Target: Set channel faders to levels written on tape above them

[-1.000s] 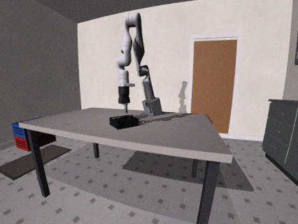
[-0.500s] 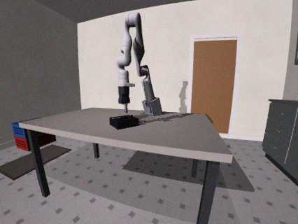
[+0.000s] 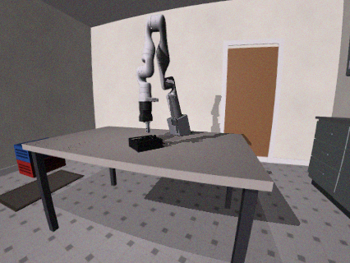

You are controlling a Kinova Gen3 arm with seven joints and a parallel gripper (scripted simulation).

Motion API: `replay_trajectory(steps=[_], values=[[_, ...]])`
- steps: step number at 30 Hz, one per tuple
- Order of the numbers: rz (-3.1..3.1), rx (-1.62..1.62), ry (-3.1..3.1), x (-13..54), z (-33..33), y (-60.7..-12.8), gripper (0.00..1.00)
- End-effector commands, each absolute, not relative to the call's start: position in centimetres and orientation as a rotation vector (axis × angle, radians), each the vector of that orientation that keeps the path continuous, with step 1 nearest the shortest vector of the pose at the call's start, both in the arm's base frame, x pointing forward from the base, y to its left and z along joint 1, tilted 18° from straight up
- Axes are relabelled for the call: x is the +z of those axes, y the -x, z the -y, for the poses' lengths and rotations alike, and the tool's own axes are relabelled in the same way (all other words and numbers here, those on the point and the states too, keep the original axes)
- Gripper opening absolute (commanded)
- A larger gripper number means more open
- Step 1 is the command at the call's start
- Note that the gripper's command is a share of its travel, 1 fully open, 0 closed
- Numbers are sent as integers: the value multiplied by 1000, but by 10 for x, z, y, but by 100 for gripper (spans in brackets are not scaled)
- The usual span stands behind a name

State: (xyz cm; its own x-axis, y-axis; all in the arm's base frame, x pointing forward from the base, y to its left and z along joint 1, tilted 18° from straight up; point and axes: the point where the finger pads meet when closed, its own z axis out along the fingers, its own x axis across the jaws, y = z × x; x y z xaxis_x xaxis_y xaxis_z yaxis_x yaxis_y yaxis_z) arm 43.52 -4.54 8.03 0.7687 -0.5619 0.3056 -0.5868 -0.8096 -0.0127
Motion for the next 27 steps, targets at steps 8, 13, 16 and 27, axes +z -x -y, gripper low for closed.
replay_trajectory(steps=[8,13,16,27], values=[[936,458,-2876,80,46,-436,0],[936,458,-2876,78,46,-436,0],[936,458,-2876,77,46,-437,0],[936,458,-2876,70,47,-438,0]])
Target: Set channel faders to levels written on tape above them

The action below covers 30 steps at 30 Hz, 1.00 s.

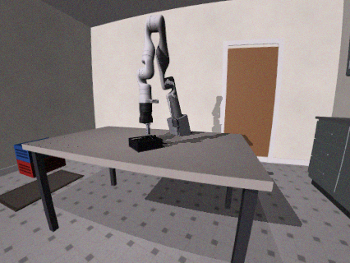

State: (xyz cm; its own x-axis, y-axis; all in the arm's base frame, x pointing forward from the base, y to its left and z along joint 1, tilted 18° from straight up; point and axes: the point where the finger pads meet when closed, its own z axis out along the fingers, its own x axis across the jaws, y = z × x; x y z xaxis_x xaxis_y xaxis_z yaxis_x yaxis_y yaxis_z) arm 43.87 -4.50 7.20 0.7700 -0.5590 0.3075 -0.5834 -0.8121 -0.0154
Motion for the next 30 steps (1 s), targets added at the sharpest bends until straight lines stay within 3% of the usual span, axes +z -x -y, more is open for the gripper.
replay_trajectory(steps=[1,30], values=[[936,458,-2876,70,47,-439,0],[936,458,-2876,58,49,-442,0]])
